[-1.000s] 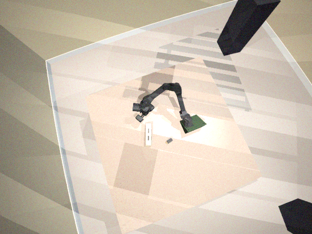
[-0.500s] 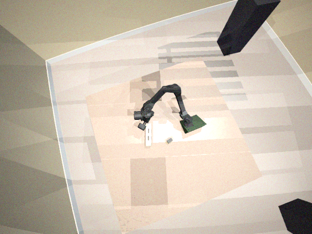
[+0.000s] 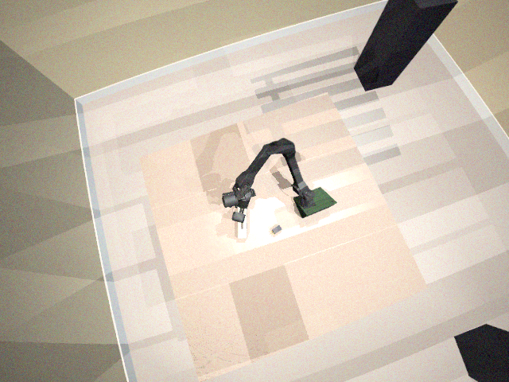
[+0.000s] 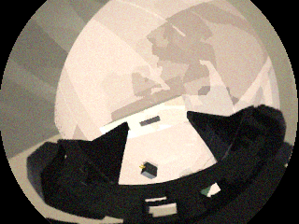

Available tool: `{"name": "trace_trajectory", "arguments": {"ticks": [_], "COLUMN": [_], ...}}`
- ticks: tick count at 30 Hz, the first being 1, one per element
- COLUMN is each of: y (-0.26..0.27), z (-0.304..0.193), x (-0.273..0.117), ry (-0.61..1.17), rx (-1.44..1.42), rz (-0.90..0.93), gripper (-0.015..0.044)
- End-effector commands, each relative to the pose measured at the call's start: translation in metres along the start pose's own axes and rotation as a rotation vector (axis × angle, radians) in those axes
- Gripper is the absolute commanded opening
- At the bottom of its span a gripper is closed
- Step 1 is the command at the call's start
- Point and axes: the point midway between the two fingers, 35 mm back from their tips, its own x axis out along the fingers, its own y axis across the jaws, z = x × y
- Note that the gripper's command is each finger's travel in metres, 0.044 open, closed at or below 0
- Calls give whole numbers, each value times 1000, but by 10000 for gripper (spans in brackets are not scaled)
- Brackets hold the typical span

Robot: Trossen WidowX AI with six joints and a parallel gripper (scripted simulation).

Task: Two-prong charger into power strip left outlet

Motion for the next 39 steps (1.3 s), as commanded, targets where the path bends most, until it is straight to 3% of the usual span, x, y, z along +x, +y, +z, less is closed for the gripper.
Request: {"name": "trace_trajectory", "arguments": {"ticks": [1,19,39], "y": [17,58,63], "z": [-25,-116,-206], "x": [2,-2,-9], "ry": [43,184,288], "rx": [-107,-444,-778], "rz": [1,-28,-143], "gripper": [440,440,440]}}
